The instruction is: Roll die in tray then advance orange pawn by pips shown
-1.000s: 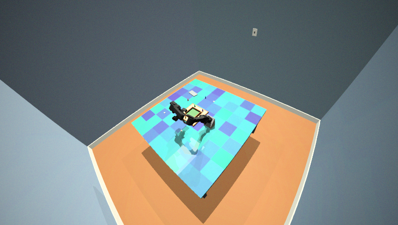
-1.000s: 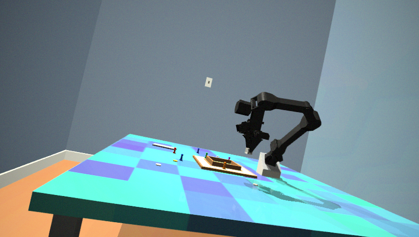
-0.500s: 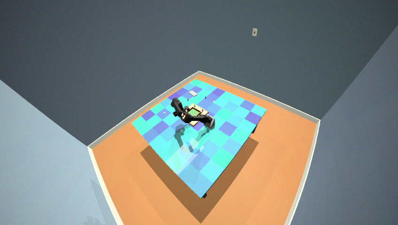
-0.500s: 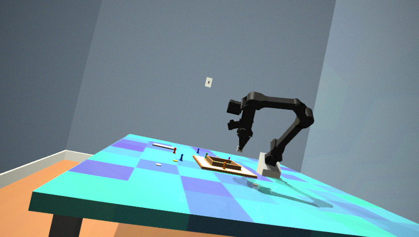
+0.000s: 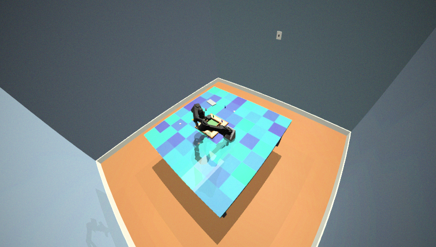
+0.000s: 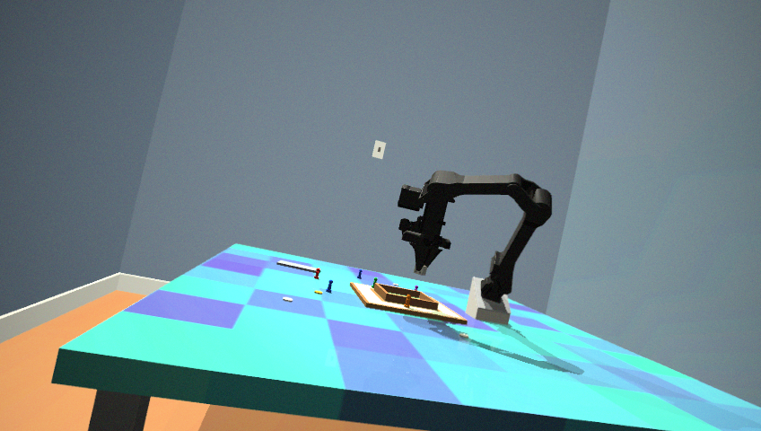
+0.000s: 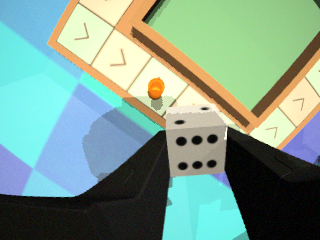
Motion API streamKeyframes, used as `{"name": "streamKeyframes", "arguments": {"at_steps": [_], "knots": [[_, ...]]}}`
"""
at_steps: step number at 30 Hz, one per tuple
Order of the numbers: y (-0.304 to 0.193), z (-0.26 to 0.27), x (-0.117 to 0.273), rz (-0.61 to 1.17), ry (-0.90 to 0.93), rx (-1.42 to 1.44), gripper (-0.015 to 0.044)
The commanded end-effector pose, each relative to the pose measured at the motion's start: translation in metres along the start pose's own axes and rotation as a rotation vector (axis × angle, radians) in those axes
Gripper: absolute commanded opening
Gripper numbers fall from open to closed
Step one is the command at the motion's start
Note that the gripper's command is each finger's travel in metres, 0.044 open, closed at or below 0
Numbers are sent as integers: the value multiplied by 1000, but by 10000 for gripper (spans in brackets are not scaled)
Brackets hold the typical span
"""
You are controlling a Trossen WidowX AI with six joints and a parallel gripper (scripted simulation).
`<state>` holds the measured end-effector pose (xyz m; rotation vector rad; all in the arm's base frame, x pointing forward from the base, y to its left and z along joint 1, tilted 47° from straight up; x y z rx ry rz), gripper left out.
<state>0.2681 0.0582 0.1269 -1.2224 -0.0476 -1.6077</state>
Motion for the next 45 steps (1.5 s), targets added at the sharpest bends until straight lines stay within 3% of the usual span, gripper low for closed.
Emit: {"name": "streamKeyframes", "arguments": {"at_steps": [1,19,27,45], "knots": [[18,-13,-5,1,-7,-154,0],[72,-65,-26,28,1,-755,0],[74,-67,-27,25,-3,-777,0],[65,-73,-43,-479,-283,-755,0]]}}
Point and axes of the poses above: the point midway between the two fingers, 35 mm back from their tips, its own x axis back along the fingers, its own z axis across the jaws, y = z × x, the point moved 1 cm from there along x, back along the fingers, and after that the axes turned 4 degrees about -x, right-handed, at the moved point
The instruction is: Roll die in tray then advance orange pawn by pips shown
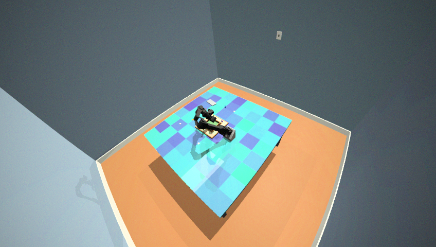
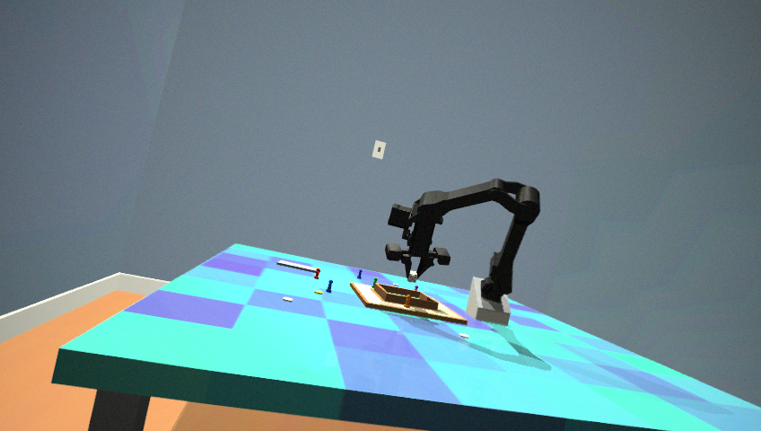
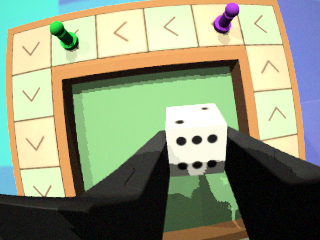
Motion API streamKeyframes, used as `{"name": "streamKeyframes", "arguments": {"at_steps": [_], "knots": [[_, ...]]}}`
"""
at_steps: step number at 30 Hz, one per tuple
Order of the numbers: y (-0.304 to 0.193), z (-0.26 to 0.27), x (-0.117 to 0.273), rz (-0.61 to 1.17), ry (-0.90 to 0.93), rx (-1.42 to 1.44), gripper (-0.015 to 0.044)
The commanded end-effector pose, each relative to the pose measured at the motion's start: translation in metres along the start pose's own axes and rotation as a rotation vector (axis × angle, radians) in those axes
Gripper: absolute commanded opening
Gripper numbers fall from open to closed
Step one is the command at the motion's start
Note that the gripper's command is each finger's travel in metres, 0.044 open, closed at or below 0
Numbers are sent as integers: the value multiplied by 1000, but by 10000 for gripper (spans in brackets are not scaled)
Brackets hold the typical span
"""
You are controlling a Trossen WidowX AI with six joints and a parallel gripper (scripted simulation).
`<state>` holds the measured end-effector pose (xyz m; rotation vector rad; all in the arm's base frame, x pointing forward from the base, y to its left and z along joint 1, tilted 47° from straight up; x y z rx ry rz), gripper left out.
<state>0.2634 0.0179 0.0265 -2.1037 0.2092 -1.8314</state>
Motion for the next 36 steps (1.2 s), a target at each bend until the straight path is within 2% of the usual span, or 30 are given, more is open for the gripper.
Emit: {"name": "streamKeyframes", "arguments": {"at_steps": [1,10,14,20,36], "knots": [[-1,0,1,-145,29,-14,0],[-4,-2,-1,-391,137,-49,0],[-5,-1,0,-395,140,-50,0],[-15,6,44,-395,141,-50,0],[-15,5,42,-395,141,-50,0]]}}
Point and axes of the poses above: the point midway between the two fingers, 35 mm back from their tips, its own x axis back along the fingers, its own z axis across the jaws, y = z × x, the point moved 1 cm from there along x, back along the fingers, and after that the axes turned 4 degrees about -x, right-handed, at the moved point
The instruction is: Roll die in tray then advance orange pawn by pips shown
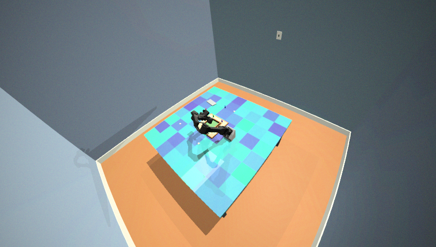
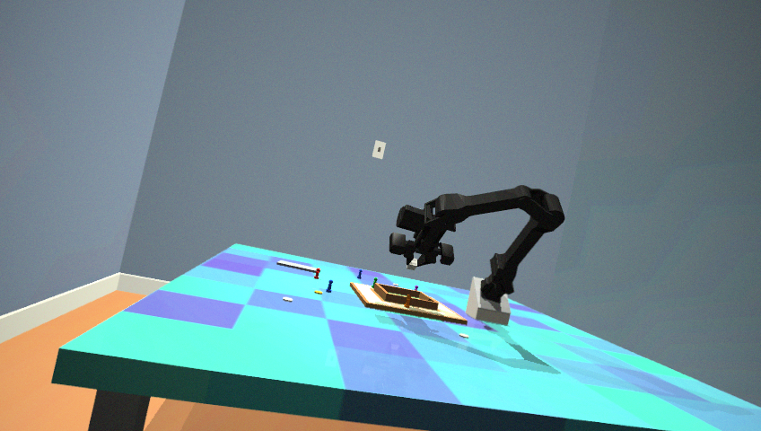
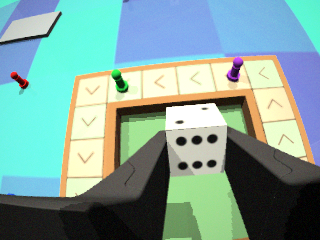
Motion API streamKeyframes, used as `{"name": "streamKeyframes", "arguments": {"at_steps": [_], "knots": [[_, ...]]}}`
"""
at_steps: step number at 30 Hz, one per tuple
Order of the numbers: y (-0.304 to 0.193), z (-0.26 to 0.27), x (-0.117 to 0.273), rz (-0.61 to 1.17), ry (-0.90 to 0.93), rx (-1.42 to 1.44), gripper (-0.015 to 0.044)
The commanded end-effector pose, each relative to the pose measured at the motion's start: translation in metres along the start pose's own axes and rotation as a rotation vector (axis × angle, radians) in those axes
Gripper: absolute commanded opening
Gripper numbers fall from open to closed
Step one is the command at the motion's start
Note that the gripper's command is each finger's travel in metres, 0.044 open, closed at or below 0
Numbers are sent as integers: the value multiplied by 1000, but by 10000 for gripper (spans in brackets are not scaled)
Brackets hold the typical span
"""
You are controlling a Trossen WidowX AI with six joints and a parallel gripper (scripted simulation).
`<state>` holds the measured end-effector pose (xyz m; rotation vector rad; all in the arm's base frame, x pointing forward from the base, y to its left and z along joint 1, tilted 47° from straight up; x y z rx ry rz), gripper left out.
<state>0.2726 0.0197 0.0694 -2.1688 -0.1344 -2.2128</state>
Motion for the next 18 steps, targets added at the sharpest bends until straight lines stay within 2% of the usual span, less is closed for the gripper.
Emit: {"name": "streamKeyframes", "arguments": {"at_steps": [1,9,18], "knots": [[0,0,0,0,0,0,0],[0,0,0,0,0,0,0],[2,0,2,-1,0,0,236]]}}
Point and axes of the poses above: the point midway between the two fingers, 35 mm back from their tips, its own x axis back along the fingers, its own z axis across the jaws, y = z × x, the point moved 1 cm from there along x, back along the fingers, and after that the axes turned 4 degrees about -x, right-handed, at the moved point
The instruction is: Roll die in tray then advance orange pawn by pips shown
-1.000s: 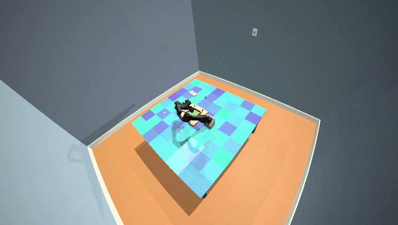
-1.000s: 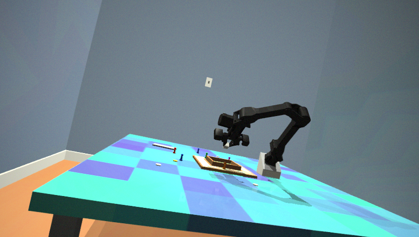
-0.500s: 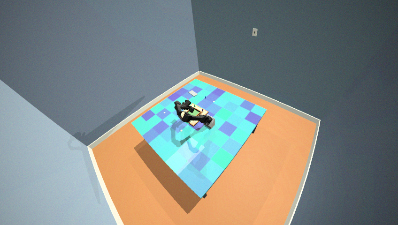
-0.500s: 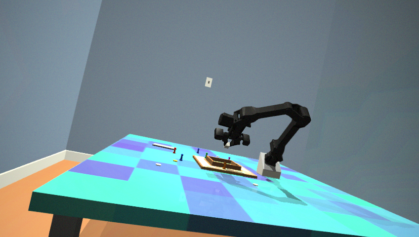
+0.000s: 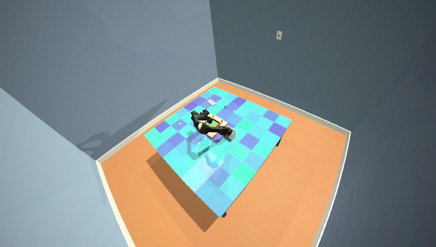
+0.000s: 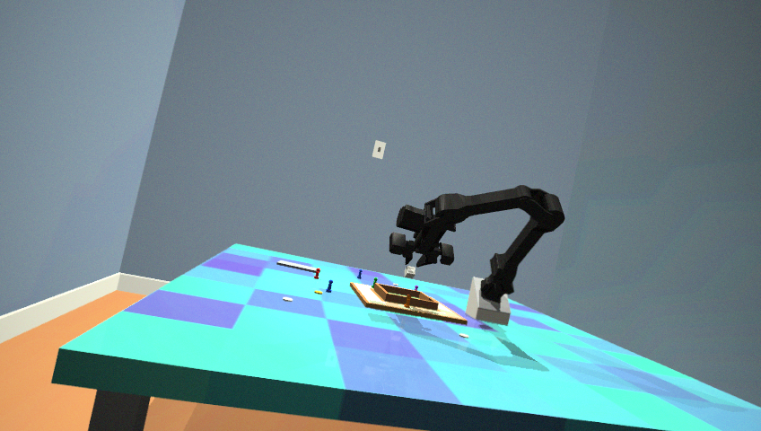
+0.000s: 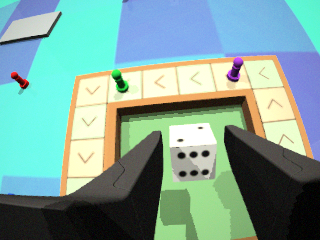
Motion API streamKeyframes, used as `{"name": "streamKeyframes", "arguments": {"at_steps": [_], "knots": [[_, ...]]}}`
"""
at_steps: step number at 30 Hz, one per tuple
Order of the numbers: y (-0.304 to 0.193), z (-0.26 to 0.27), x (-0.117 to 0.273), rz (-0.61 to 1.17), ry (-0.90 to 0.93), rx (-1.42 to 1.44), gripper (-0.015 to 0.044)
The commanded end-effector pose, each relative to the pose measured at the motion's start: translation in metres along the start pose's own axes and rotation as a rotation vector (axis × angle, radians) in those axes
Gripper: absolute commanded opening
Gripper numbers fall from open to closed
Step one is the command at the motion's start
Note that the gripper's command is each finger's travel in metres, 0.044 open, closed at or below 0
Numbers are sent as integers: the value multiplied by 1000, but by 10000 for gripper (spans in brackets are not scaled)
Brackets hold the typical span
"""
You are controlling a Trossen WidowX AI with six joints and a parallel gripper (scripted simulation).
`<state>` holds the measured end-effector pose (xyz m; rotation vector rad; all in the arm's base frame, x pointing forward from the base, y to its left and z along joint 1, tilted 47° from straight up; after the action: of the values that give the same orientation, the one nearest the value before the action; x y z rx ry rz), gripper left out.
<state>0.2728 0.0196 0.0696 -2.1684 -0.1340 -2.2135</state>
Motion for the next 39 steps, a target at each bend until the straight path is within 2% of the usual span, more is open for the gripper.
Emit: {"name": "streamKeyframes", "arguments": {"at_steps": [1,3,8,10,14,16,18,23,24,25,28,34,39], "knots": [[9,1,8,-3,0,0,263],[28,2,24,-8,1,0,315],[30,2,26,-8,1,0,440],[29,1,19,56,-31,14,440],[22,-4,-10,463,-124,48,440],[22,-2,-18,681,-104,30,440],[24,1,-22,821,-64,4,440],[24,2,-22,838,-57,0,440],[23,-4,-23,748,-98,9,440],[23,-4,-23,748,-98,9,440],[6,4,-12,761,-27,158,361],[-67,19,38,807,291,780,204],[-75,19,44,811,327,846,200]]}}
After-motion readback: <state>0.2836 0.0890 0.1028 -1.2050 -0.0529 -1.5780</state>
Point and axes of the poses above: the point midway between the two fingers, 35 mm back from their tips, its own x axis back along the fingers, its own z axis across the jaws, y = z × x, the point moved 1 cm from there along x, back along the fingers, and after that the axes turned 4 degrees about -x, right-handed, at the moved point
